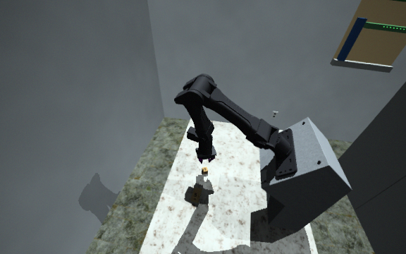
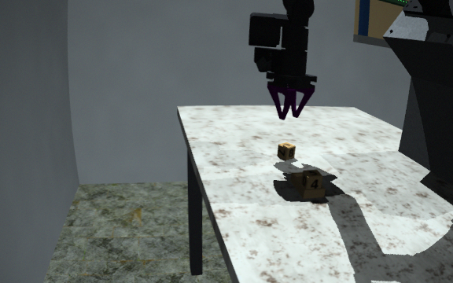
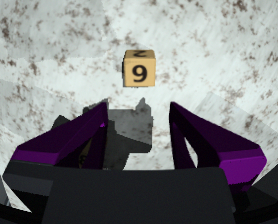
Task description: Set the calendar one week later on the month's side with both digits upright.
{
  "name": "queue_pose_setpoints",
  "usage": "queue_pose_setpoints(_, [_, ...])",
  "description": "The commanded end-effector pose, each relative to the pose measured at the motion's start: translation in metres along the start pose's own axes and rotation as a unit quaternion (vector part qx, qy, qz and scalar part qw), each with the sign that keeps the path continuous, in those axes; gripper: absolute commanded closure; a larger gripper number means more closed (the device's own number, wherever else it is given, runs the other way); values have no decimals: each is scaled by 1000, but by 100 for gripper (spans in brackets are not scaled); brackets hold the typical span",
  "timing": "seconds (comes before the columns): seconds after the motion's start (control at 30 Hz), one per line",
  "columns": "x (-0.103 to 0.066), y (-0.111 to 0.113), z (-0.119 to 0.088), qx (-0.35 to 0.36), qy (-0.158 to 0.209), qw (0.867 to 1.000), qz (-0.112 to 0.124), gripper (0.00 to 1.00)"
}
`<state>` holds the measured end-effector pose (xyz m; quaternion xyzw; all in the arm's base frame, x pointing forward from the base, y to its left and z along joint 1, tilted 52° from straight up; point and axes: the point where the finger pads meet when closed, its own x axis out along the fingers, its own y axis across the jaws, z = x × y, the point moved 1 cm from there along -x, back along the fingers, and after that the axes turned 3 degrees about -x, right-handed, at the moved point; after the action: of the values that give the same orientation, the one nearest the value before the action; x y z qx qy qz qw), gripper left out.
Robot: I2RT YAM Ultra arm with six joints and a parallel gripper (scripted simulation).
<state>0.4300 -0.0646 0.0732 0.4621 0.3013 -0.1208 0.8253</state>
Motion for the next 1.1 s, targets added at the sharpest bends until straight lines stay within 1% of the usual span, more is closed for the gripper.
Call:
queue_pose_setpoints(0.0, [-2,0,1,0,-2,1000,0,55])
queue_pose_setpoints(0.63, [-1,0,1,0,-2,1000,0,55])
queue_pose_setpoints(0.83, [3,0,1,-1,-2,1000,0,55])
queue_pose_setpoints(1.07, [11,0,1,-1,-1,1000,0,55])
